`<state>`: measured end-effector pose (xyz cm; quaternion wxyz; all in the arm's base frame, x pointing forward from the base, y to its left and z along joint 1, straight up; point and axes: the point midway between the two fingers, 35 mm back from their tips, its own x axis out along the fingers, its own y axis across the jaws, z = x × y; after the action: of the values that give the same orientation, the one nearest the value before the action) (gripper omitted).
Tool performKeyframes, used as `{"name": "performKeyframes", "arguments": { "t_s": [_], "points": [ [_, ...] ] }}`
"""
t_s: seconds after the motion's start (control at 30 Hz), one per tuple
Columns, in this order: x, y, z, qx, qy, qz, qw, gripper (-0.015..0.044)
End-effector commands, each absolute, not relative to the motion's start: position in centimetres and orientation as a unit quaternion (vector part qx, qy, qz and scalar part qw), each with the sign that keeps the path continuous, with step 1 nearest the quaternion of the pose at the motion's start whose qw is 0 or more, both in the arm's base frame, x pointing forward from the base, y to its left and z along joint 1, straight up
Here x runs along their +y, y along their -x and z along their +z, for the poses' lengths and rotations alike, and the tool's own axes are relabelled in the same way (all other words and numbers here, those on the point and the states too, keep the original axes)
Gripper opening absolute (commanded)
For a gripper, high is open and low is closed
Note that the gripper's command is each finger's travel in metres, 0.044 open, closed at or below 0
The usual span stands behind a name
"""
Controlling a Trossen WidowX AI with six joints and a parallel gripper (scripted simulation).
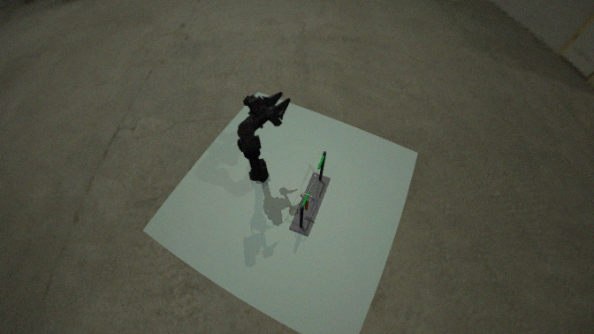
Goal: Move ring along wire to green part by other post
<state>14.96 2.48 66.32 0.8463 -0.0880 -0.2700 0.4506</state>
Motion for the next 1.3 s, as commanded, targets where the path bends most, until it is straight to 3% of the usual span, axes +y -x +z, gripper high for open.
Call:
{"name": "performKeyframes", "arguments": {
  "t_s": [0.0, 0.27, 0.8, 1.27],
  "points": [
    [2.5, -14.9, 66.3, -0.27, 0.088, 0.45, 0.847, 0.0374],
    [3.1, -13.1, 66.8, -0.267, 0.095, 0.413, 0.865, 0.0164],
    [7.4, -10.0, 67.6, -0.296, 0.125, 0.295, 0.9, 0.016],
    [12.2, -12.7, 66.3, -0.303, 0.167, 0.197, 0.918, 0.016]
  ]
}}
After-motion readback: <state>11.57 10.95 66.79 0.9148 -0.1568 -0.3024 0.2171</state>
